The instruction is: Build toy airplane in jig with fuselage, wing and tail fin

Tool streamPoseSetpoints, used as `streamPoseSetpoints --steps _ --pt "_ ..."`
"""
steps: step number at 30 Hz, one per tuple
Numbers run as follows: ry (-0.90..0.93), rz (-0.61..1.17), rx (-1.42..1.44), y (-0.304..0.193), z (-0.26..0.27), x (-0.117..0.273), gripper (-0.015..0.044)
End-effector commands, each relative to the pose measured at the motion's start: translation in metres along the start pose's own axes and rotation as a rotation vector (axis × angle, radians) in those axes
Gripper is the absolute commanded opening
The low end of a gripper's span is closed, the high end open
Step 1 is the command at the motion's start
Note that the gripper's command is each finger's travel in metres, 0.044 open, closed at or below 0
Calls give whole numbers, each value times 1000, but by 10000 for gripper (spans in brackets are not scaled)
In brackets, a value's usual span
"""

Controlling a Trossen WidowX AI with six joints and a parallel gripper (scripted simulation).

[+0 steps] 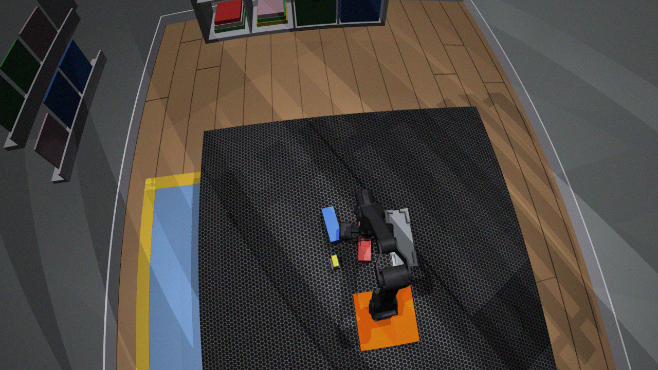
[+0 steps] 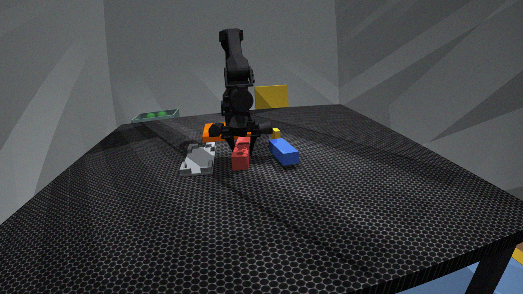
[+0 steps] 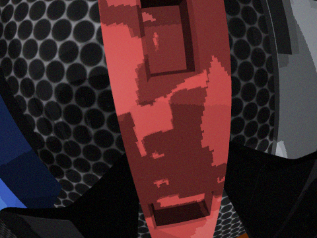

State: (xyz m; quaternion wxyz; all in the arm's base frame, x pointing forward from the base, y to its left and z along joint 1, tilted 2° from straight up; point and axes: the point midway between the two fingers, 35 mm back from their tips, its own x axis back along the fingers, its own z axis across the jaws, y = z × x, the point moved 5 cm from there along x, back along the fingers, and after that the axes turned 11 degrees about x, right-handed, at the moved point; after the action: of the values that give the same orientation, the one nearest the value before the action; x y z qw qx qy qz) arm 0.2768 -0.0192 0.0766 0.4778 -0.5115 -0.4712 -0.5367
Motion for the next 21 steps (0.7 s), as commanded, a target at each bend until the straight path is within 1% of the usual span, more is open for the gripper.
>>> streamPoseSetpoints --steps 1,3,4,21 --pt "-3 0 -4 1 0 1 59" --pt "-3 0 -4 2 0 7 6" --pt "-3 0 -4 3 0 10 0" --pt "-3 -2 -6 9 0 62 0"
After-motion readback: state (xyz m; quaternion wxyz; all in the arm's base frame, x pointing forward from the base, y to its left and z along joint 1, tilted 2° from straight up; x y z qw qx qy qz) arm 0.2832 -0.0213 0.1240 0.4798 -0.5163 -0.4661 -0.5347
